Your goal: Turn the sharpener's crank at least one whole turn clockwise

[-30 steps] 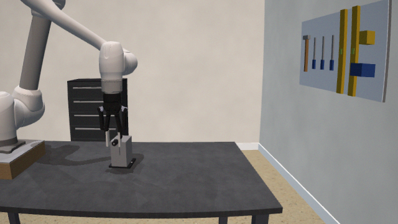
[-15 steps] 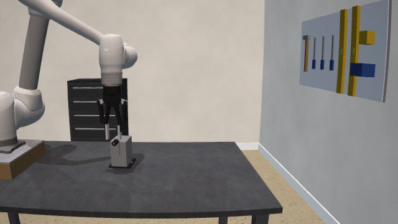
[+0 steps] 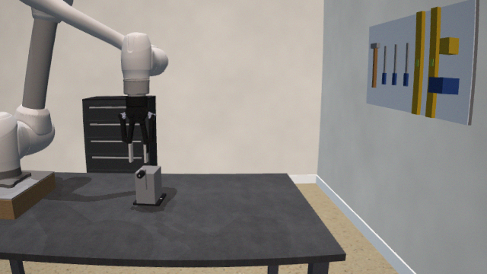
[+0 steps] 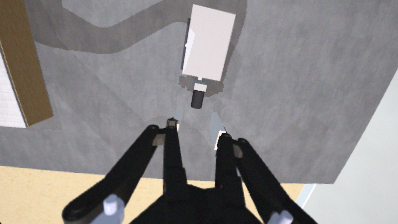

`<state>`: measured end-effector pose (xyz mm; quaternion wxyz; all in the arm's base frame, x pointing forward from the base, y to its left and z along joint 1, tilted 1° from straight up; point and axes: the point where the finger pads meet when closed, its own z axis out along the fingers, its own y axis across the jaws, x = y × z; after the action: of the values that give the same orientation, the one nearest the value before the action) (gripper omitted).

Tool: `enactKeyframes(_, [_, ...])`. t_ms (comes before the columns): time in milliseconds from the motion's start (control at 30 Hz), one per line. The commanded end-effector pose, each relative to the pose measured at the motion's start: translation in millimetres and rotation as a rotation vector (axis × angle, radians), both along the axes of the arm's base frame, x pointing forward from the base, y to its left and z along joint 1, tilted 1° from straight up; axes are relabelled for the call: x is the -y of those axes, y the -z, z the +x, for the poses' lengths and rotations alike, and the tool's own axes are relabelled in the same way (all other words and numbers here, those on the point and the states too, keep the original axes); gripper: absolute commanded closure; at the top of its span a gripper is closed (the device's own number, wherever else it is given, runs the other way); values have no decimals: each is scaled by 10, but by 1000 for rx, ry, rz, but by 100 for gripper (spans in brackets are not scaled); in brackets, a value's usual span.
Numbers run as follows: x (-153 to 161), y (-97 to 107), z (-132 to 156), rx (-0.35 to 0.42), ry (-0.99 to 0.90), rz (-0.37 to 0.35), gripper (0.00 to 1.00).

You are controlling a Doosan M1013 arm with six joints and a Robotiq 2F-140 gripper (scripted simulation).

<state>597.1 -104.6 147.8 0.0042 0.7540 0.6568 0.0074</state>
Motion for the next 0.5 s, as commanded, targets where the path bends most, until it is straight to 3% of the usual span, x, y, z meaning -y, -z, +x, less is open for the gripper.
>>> enactKeyframes(0, [0, -19, 0, 0, 0, 0, 68])
enactKeyframes(200, [0, -33, -1, 0, 0, 0, 68])
enactKeyframes(233, [0, -33, -1, 0, 0, 0, 100])
enactKeyframes(467, [0, -33, -1, 0, 0, 0, 100])
